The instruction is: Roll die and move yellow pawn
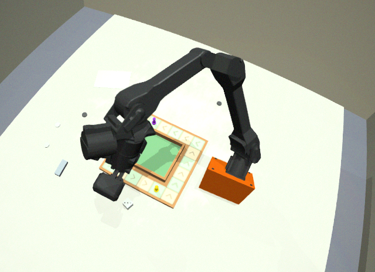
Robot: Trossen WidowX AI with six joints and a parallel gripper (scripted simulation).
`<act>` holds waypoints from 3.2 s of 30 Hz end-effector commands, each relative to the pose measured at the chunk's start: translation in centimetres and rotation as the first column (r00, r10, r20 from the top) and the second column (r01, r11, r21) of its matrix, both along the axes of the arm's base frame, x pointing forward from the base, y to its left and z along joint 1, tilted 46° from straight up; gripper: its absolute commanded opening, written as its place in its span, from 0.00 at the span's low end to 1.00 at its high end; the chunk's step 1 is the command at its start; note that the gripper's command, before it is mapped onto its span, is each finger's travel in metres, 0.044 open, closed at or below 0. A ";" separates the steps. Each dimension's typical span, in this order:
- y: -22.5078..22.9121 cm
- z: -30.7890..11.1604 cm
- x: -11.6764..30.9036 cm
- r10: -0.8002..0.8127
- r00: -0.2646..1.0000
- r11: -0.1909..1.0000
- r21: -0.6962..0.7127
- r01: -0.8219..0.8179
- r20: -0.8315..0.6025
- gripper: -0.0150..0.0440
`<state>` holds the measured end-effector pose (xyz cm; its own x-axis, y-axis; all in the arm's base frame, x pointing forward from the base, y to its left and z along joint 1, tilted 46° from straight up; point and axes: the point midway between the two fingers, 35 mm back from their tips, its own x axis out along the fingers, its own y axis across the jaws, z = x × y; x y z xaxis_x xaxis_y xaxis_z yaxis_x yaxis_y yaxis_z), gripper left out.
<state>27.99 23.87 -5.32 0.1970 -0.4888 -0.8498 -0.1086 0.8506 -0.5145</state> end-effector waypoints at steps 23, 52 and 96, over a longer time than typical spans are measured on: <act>-10.7 -11.2 -0.7 -0.400 0.898 0.889 -0.162 0.429 0.184 0.72; -13.1 -13.6 -0.6 -0.400 0.898 0.888 -0.163 0.429 0.185 0.68; -6.9 -2.6 0.3 -0.215 0.977 0.951 -0.228 0.210 0.003 0.25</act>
